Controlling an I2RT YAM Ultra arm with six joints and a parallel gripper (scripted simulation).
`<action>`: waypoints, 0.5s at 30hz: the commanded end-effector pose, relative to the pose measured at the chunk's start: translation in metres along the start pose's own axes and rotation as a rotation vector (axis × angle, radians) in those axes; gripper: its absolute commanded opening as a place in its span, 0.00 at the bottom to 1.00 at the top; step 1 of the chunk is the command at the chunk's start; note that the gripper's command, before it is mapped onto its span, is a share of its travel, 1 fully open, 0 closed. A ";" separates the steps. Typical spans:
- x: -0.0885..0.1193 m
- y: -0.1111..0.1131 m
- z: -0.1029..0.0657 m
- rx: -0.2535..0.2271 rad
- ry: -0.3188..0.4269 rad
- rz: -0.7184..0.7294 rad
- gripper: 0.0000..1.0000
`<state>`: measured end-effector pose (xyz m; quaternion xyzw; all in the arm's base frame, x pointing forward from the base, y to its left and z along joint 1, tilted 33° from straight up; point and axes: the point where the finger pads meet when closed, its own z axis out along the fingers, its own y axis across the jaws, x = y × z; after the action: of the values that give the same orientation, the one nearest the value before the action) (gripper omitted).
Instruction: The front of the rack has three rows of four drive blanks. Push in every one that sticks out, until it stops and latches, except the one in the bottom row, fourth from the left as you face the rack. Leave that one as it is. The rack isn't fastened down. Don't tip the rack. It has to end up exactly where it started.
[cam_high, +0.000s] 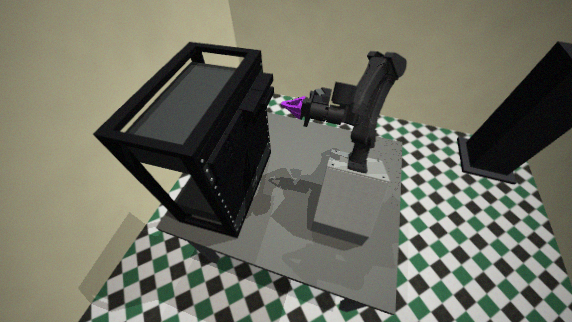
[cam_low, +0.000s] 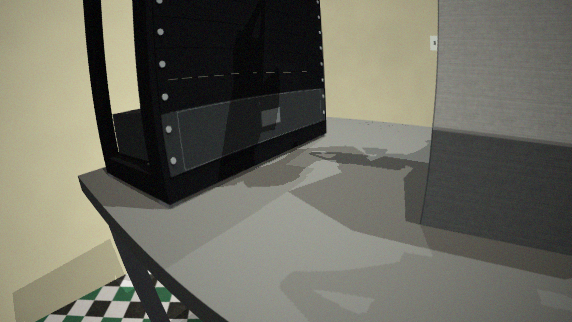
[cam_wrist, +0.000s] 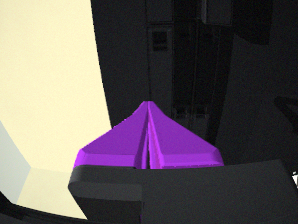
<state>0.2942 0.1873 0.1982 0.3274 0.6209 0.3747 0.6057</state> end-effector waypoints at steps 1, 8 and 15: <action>0.006 -0.004 0.011 0.049 0.011 -0.049 0.00; 0.006 -0.004 0.051 0.040 0.008 -0.049 0.00; 0.011 0.001 0.067 0.022 0.021 -0.042 0.00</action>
<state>0.3565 0.1769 0.1777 0.3384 0.6424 0.3203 0.6085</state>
